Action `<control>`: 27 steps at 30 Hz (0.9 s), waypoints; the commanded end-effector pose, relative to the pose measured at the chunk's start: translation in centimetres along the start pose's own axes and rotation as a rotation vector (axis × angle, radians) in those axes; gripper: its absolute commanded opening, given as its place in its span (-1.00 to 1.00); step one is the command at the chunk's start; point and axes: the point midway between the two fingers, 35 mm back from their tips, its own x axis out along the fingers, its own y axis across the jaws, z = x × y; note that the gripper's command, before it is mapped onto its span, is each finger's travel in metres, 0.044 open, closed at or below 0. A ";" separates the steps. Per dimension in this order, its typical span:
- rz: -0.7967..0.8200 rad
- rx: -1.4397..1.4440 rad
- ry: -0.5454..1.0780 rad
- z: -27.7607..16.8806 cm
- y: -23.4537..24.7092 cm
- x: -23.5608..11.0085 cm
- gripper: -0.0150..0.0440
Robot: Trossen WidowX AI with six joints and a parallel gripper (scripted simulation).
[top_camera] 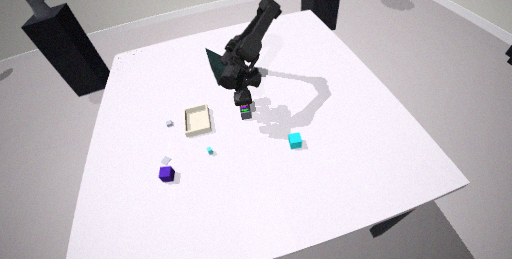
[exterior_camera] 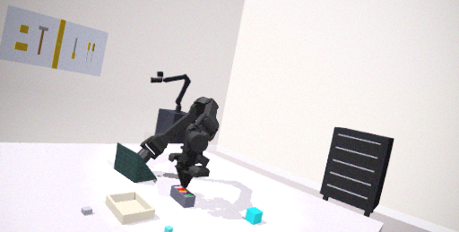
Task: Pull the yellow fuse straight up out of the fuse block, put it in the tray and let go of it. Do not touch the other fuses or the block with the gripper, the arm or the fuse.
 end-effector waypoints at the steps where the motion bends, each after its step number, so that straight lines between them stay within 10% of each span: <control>1: 0.001 0.003 -0.004 0.1 0.1 0.6 -0.28; 27: 0.001 0.002 -0.005 0.1 0.1 1.9 -0.28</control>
